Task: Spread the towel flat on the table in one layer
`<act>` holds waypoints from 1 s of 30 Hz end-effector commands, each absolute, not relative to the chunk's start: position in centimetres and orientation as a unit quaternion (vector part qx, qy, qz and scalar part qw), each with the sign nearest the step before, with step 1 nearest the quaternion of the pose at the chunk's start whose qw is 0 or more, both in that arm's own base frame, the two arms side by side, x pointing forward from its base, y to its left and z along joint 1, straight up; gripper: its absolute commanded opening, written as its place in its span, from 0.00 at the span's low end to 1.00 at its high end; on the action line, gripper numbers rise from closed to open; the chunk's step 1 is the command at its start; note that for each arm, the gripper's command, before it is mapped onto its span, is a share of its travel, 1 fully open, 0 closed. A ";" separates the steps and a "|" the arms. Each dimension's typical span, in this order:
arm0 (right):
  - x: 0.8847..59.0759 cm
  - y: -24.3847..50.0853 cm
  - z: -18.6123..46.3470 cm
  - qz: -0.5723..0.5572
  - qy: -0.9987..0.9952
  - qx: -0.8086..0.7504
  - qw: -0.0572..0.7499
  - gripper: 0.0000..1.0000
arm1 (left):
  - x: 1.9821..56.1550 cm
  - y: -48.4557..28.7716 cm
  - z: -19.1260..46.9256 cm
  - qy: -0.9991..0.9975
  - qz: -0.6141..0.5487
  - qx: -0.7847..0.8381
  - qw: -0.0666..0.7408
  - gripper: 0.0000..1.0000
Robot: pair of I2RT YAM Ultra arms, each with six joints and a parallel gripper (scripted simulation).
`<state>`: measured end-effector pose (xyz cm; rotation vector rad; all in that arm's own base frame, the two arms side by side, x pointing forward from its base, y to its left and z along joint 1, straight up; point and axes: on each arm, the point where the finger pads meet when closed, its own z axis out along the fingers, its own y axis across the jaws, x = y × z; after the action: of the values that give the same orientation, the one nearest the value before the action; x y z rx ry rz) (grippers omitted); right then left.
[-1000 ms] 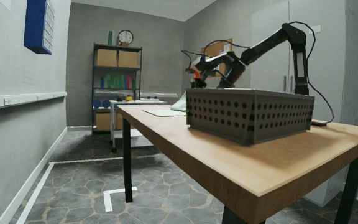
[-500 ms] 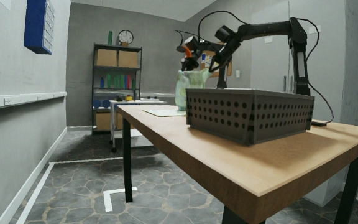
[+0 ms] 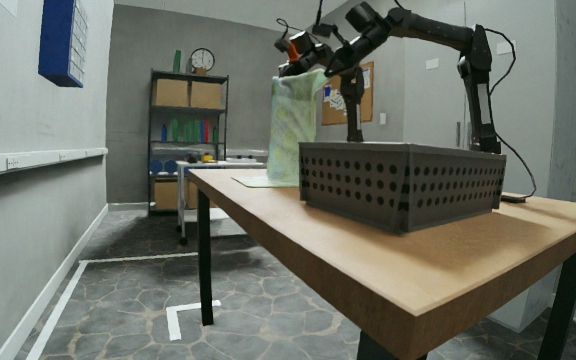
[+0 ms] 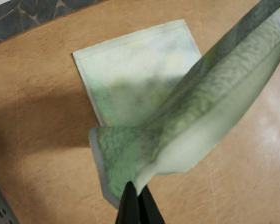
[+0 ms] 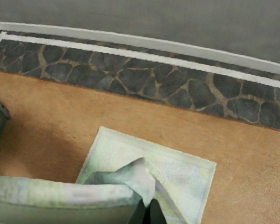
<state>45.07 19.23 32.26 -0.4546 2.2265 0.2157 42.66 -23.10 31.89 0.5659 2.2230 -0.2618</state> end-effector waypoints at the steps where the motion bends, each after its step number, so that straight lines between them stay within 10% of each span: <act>1: 45.8 19.9 34.9 0.097 0.858 -0.179 0.472 0.00 | 43.5 -22.3 34.9 0.859 -0.108 0.204 0.457 0.00; 30: 56.0 25.9 47.0 0.168 0.604 -0.129 0.768 0.00 | 53.2 -16.5 47.3 0.745 -0.097 0.111 0.650 0.00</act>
<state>55.04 25.26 45.27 -0.3221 1.4539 0.3510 52.66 -17.61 45.36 0.2848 1.7280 -0.2395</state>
